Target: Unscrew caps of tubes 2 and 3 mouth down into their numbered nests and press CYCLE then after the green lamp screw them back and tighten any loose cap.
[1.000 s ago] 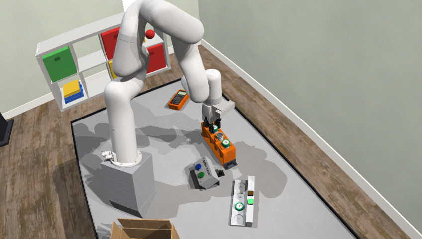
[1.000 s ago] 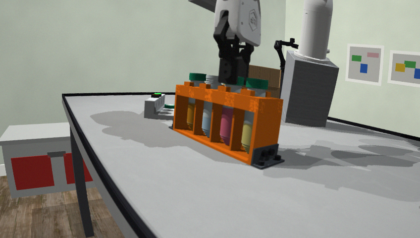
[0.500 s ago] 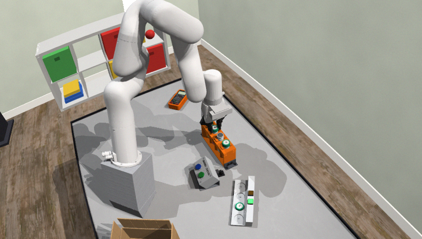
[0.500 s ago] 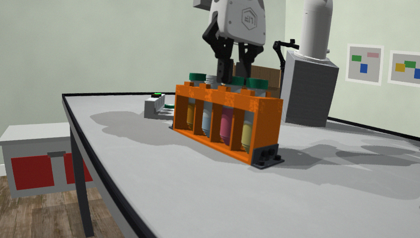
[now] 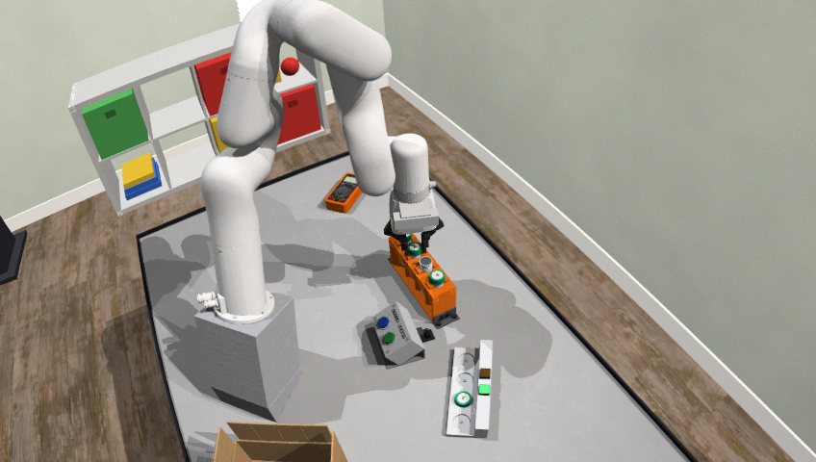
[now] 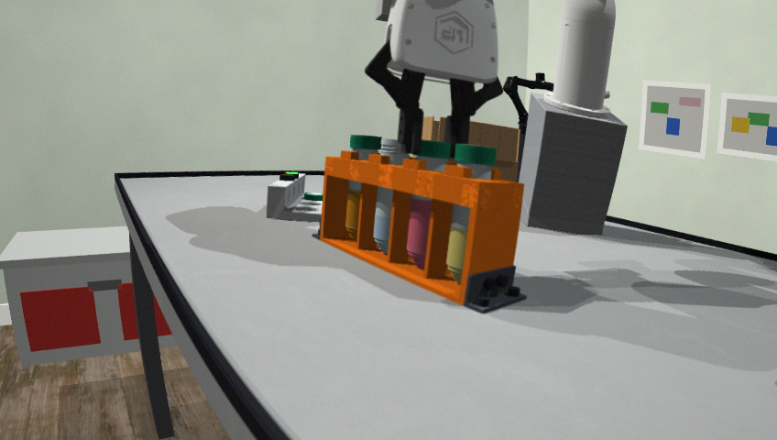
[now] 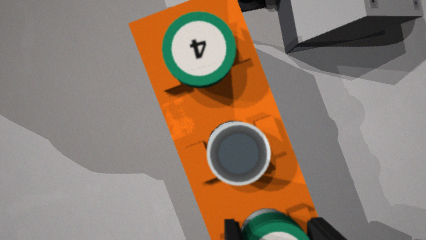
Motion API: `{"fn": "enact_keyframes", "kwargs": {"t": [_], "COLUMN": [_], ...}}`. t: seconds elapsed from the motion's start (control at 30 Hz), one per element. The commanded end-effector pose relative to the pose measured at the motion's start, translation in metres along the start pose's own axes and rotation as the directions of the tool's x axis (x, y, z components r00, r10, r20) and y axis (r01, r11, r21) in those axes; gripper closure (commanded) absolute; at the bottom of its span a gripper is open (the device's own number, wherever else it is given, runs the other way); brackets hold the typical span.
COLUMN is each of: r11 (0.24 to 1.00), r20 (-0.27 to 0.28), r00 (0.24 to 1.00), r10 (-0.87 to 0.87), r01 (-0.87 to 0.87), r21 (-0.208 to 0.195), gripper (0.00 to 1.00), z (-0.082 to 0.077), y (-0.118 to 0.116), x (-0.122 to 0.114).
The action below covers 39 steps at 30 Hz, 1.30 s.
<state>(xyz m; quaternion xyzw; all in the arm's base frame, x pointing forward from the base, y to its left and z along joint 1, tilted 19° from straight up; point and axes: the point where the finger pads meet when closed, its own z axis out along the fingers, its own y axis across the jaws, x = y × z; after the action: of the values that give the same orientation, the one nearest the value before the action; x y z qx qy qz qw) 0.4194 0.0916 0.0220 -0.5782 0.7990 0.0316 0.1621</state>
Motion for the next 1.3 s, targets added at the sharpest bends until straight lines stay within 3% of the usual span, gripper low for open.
{"fn": "enact_keyframes", "kwargs": {"t": [0.0, 0.27, 0.67, 1.0, 1.13, 1.27], "r11": [1.000, 1.000, 1.000, 1.000, 0.956, 0.921], "r20": [-0.008, -0.008, -0.008, -0.008, -0.010, -0.011], "r00": [1.000, 1.000, 1.000, 1.000, 0.956, 0.920], "r10": [0.006, 0.006, 0.006, 0.006, -0.292, -0.391], "r01": [-0.006, -0.006, -0.006, -0.006, 0.292, 0.391], "r21": [0.003, 0.003, 0.003, 0.003, 0.000, -0.002], "gripper": [0.54, 0.54, 0.54, 0.54, 0.54, 0.54], "z": [-0.001, -0.001, -0.037, -0.047, -0.047, -0.047], "y": [-0.002, -0.002, -0.002, -0.002, -0.006, -0.007], "x": [0.001, 0.000, 0.000, 0.000, 0.032, 0.043]}}
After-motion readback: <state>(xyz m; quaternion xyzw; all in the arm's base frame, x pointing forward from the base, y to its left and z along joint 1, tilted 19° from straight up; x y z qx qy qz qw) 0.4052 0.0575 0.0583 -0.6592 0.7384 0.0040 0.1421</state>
